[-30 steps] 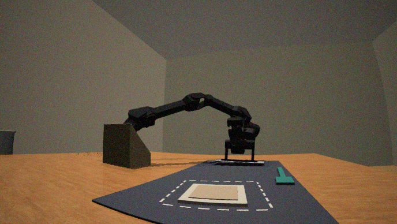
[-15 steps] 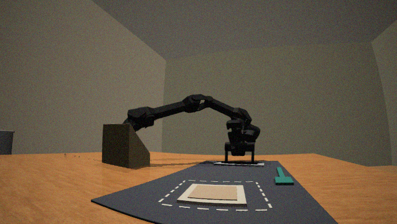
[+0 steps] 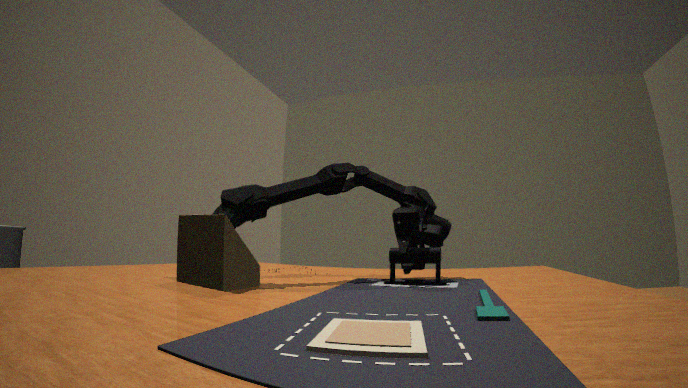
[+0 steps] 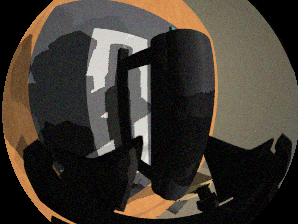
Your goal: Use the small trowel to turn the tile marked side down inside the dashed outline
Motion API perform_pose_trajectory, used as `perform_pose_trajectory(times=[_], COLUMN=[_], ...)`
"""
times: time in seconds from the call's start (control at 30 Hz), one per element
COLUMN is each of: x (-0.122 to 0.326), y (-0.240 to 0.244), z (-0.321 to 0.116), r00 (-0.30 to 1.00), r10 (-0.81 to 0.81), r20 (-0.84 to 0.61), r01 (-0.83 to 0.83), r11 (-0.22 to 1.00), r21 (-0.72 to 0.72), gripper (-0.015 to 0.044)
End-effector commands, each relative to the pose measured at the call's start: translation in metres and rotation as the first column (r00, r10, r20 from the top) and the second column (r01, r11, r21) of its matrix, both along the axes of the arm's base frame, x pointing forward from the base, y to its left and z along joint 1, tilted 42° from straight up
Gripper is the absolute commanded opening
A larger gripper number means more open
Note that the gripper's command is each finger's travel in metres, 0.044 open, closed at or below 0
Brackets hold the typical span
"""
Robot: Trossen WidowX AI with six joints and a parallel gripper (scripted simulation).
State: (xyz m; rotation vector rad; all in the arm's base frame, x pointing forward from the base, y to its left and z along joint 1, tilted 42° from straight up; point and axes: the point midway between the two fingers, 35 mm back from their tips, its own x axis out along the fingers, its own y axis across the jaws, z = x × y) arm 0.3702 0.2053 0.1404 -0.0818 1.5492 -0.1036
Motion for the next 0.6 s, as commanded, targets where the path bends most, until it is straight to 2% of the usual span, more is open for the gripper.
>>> perform_pose_trajectory(times=[0.0, 0.23, 0.57], x=[-0.007, -0.050, -0.051], y=[-0.014, -0.074, -0.076], z=[0.008, 0.037, 0.037], r00=[1.000, 1.000, 1.000], r10=[0.001, 0.001, 0.001], r20=[-0.002, -0.005, -0.005], r01=[-0.001, -0.001, -0.001], r11=[1.000, 1.000, 1.000], r21=[-0.002, -0.006, -0.007], gripper=[0.0300, 0.0300, 0.0300])
